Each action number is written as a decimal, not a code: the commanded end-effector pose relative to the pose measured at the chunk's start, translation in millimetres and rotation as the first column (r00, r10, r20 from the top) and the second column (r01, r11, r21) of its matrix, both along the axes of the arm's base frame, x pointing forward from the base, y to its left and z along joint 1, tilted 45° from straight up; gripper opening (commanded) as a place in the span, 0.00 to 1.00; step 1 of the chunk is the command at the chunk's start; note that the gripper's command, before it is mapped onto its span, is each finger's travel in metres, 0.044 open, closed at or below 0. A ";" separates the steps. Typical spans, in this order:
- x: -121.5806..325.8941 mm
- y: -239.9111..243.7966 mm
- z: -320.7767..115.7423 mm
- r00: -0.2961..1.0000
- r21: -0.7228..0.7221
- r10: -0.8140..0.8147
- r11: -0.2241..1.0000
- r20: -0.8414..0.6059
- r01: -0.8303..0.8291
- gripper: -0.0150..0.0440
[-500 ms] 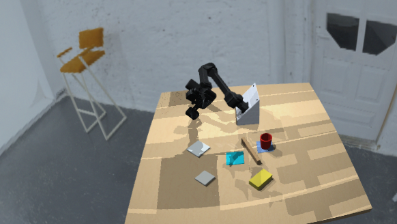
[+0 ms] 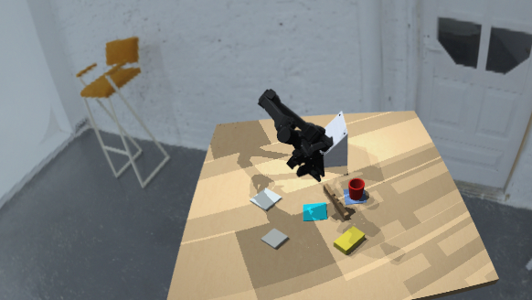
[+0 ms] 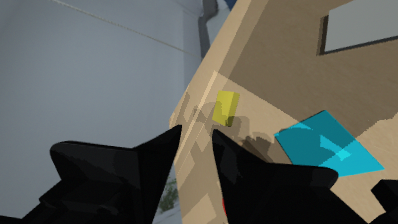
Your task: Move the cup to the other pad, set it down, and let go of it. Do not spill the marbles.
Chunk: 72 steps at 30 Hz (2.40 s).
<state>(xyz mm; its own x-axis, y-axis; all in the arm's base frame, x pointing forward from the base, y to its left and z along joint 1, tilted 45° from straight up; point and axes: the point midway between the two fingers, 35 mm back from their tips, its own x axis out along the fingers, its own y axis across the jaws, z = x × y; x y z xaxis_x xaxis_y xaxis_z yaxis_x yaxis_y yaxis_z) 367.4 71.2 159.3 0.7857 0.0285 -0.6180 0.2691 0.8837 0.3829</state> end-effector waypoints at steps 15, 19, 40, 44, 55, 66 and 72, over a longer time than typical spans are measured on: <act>-116.0 35.5 -191.5 0.566 -0.575 -0.749 0.645 -0.343 0.504 0.50; -123.8 32.4 -191.7 0.560 -0.599 -0.766 0.618 -0.315 0.509 0.50; -121.6 18.4 -207.0 0.560 -0.599 -0.766 0.619 -0.315 0.508 0.50; -121.2 13.8 -211.7 0.560 -0.599 -0.766 0.619 -0.315 0.509 0.50; -120.7 0.9 -224.1 0.561 -0.599 -0.766 0.618 -0.314 0.509 0.50; -121.4 -12.3 -235.8 0.560 -0.600 -0.767 0.617 -0.313 0.509 0.50; -121.6 -14.0 -237.3 0.560 -0.601 -0.767 0.616 -0.312 0.509 0.50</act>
